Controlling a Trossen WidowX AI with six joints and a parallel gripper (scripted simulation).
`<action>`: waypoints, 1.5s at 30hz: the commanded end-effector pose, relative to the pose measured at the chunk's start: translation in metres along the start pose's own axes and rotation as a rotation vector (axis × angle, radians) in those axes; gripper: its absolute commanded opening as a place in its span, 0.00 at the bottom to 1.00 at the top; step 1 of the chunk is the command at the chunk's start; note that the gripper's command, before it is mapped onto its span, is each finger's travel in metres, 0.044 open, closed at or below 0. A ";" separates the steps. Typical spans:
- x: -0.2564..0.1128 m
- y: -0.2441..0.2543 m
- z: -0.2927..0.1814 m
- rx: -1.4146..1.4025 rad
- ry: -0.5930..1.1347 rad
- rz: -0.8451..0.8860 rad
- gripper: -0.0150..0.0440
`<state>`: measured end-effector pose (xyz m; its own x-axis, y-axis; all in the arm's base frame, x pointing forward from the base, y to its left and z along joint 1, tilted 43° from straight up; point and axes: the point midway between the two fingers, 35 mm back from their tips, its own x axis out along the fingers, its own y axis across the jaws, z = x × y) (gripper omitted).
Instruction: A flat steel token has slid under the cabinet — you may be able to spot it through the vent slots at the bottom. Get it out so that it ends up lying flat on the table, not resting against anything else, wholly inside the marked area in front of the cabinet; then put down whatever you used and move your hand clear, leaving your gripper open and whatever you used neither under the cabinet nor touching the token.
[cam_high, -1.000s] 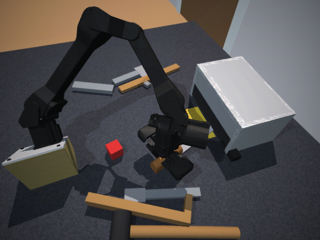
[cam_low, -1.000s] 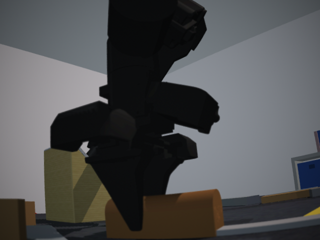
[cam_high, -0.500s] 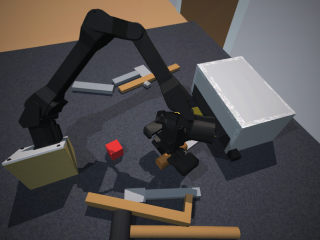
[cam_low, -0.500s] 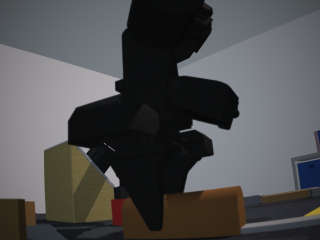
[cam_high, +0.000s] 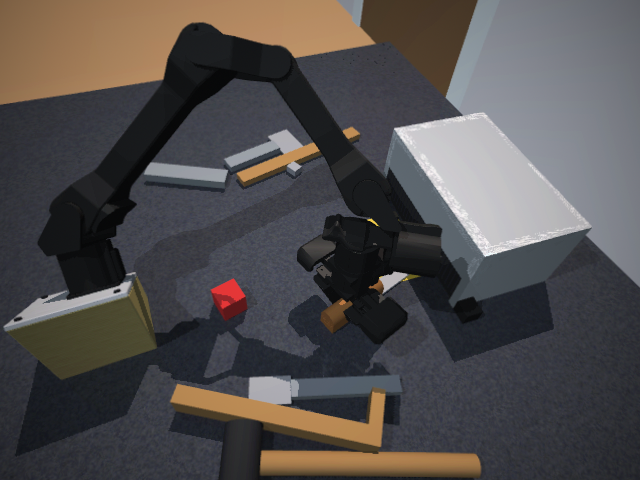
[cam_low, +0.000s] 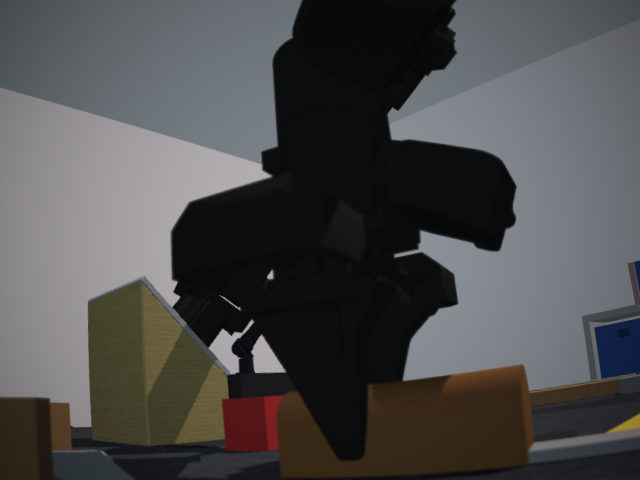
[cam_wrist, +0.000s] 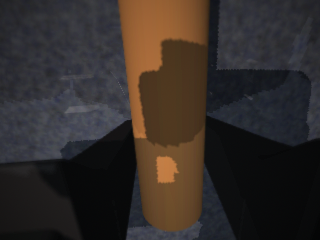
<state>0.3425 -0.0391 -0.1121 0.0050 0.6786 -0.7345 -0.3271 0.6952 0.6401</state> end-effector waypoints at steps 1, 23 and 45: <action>0.000 -0.001 0.007 -0.002 0.002 -0.003 0.25; 0.000 -0.001 0.033 -0.003 0.001 -0.003 0.25; 0.001 0.006 0.048 -0.003 0.000 -0.002 0.25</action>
<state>0.3862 -0.0276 -0.1011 0.0069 0.6784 -0.7347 -0.3270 0.6958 0.6394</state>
